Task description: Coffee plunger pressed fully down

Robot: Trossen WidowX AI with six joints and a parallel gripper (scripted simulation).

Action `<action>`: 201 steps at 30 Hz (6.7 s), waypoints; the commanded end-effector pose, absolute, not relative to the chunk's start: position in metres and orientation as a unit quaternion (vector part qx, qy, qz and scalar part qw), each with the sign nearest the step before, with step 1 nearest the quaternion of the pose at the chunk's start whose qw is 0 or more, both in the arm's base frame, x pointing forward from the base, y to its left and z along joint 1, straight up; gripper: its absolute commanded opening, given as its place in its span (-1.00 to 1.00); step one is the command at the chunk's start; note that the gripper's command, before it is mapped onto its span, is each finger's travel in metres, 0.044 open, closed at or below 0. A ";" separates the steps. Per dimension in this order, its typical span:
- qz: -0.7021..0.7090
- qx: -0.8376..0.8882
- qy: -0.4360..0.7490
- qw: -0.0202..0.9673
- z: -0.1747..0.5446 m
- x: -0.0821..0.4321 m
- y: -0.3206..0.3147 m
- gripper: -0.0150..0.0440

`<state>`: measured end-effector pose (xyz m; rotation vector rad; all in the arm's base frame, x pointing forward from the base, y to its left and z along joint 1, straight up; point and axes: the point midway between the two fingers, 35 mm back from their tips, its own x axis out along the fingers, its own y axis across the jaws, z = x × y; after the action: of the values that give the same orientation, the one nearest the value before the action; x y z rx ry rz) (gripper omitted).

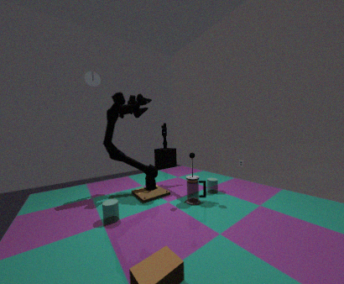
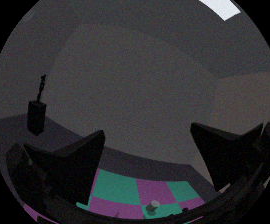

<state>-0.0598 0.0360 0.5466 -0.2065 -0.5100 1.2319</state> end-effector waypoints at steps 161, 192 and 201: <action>0.073 -0.019 0.249 0.966 0.163 0.294 0.045 -0.10; 0.073 -0.018 0.248 0.966 0.167 0.301 0.047 -0.10; 0.073 -0.018 0.248 0.966 0.167 0.302 0.047 -0.10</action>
<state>0.3030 0.0469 0.1797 -0.0381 0.4583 0.1518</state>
